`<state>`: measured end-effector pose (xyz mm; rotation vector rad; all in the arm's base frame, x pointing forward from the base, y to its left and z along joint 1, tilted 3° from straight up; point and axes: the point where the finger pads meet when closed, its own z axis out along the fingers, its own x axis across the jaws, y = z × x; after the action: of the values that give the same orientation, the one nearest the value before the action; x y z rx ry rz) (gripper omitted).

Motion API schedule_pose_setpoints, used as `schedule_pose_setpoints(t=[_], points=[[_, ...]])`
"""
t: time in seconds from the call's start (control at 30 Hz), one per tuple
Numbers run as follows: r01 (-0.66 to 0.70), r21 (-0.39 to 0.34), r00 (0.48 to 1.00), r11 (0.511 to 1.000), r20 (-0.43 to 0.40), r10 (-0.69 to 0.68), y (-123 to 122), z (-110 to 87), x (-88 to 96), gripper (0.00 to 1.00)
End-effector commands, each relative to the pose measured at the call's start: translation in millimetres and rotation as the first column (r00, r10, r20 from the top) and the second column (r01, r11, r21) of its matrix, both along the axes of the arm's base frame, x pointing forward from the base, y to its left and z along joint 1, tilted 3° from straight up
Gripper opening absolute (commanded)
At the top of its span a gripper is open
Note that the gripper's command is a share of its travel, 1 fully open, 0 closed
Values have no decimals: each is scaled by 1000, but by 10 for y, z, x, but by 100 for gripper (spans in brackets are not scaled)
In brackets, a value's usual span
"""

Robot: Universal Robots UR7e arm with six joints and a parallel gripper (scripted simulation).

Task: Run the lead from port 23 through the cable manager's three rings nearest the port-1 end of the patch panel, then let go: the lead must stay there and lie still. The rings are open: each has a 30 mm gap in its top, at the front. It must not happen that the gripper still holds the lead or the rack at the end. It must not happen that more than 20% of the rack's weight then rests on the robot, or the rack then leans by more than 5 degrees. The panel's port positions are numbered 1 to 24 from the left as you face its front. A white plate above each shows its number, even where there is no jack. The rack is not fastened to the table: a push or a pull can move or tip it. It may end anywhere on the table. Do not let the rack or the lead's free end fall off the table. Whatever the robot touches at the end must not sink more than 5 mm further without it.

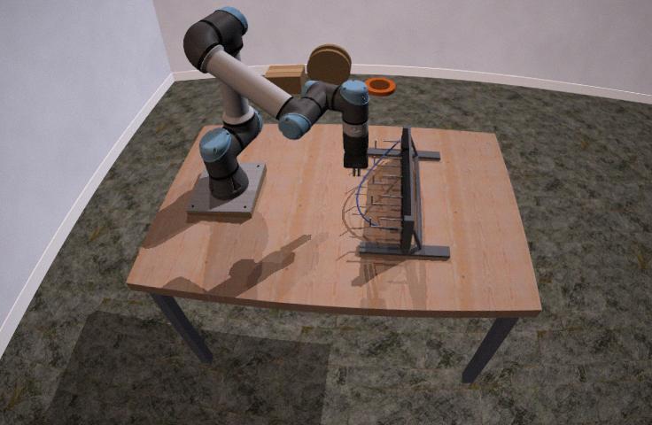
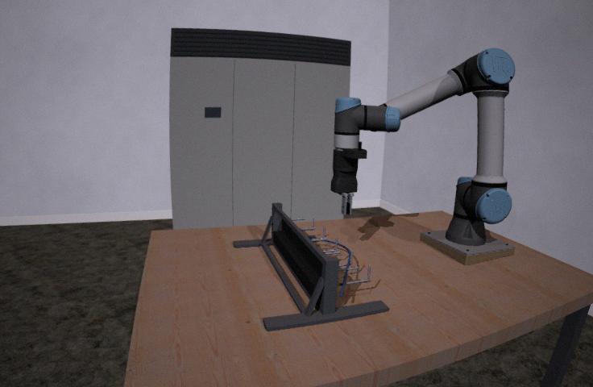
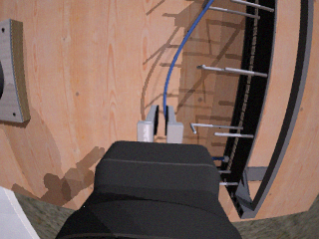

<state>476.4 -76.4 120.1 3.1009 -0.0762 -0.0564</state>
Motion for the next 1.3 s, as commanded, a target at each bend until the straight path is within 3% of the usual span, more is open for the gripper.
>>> schedule_pose_setpoints(t=[0.0, 1.27], points=[[-1, 0, 1000, 1000, 1, 1, -2, 4, 2, 67], [-1, 0, 1000, 1000, 1, 1, -5, -53, 0, 67]])
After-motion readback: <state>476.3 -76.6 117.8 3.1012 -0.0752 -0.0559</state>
